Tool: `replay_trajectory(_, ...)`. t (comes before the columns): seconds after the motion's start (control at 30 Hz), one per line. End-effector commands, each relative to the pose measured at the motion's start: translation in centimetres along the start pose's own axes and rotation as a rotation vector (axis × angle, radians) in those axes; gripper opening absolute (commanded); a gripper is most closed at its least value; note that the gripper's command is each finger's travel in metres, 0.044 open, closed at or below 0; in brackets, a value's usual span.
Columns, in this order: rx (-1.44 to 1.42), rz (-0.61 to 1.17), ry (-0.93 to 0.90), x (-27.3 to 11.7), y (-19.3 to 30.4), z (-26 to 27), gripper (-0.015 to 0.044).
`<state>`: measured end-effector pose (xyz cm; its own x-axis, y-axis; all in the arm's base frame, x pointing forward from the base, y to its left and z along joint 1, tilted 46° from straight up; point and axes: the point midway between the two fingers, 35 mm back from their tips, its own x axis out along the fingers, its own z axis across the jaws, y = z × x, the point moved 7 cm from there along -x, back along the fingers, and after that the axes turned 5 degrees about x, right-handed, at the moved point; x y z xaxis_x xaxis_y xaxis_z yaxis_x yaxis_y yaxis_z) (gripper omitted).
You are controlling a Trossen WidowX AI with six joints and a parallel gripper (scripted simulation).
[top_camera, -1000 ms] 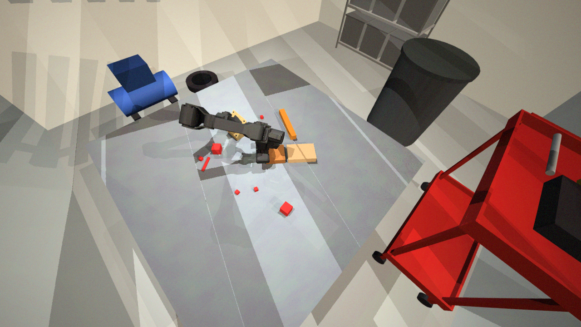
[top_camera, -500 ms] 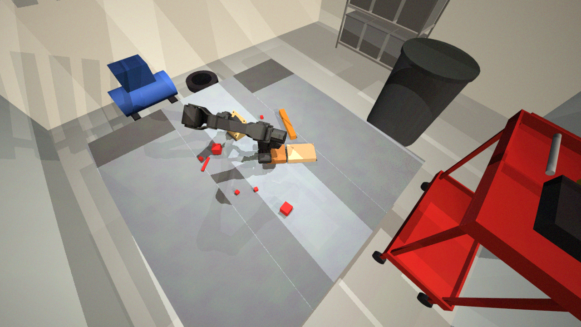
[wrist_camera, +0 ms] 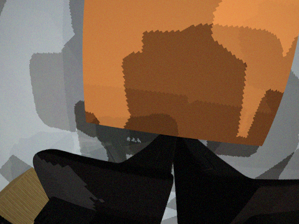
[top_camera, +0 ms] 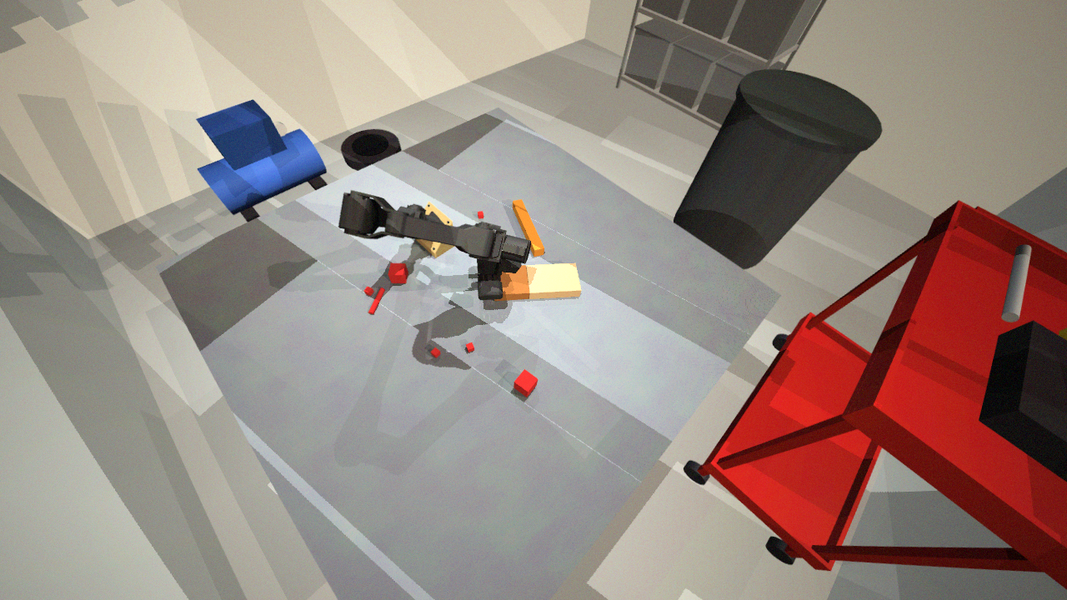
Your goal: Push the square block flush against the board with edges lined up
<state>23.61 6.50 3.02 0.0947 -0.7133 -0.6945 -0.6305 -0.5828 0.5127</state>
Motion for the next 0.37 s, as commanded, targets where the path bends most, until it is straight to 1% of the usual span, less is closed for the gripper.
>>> replay_trajectory(0.0, 0.007, -0.005, -0.003, -0.07, -0.43, -0.06, 0.0000)
replay_trajectory(0.33, 0.007, -0.005, -0.003, -0.07, 0.06, -0.16, 0.0000)
